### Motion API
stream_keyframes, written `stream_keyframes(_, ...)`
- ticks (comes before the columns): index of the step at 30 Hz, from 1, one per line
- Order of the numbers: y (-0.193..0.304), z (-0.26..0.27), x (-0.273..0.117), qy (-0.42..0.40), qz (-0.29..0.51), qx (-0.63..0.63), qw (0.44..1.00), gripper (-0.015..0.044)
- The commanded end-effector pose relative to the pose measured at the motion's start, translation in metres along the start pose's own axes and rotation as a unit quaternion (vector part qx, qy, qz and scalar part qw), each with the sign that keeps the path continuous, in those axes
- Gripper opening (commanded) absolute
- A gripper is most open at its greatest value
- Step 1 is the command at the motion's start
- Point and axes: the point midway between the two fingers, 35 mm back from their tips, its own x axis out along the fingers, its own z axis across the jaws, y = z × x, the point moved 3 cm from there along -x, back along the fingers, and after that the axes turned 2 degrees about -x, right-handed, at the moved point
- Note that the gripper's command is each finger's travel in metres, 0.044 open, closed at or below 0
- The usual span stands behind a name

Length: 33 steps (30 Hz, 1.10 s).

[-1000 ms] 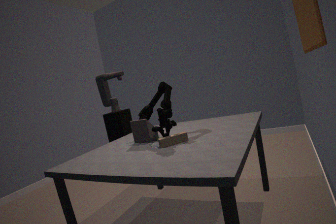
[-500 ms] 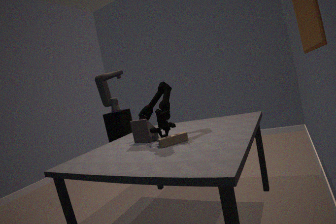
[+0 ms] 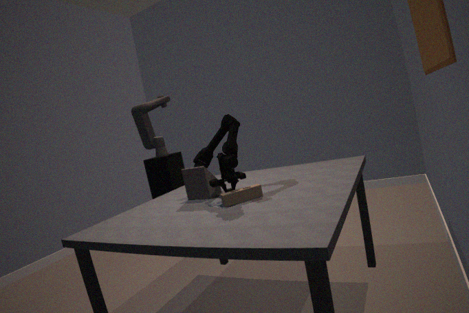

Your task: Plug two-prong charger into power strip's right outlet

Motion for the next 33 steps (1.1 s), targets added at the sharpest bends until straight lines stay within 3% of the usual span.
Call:
stream_keyframes(1, -0.006, -0.001, -0.001, 0.0, -0.002, 0.005, 1.0, 0.0)
stream_keyframes(33, -0.032, -0.006, -0.002, -0.001, -0.001, 0.026, 1.0, 0.0)
